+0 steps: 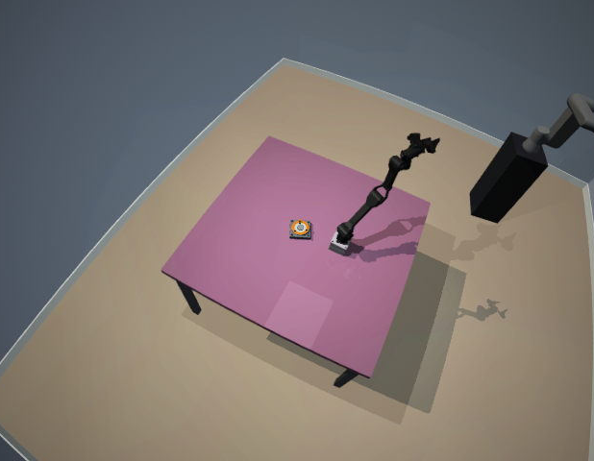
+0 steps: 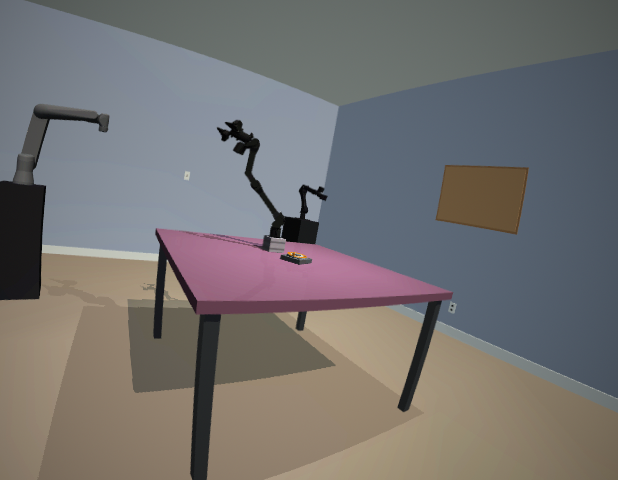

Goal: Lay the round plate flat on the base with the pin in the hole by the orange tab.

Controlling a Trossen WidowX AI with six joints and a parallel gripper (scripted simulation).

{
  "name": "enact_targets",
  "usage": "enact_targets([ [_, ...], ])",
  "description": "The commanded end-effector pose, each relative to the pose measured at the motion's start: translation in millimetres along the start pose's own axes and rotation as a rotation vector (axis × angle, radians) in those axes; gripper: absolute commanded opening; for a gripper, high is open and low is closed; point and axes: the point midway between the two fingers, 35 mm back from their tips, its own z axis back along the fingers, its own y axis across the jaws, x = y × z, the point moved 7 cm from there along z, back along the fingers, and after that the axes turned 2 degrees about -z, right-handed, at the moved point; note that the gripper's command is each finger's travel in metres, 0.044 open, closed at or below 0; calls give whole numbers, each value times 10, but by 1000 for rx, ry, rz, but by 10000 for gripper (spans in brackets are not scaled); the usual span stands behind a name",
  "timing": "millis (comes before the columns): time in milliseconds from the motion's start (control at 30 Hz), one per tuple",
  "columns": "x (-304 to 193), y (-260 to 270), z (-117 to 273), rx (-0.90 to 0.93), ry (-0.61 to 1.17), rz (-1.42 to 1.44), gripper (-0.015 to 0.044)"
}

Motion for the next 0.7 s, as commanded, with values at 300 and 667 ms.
enact_targets([
  [300, 447, -950, 672, -376, -162, 246, 138],
  [667, 1001, -1714, 1819, -847, -290, 537, 0],
])
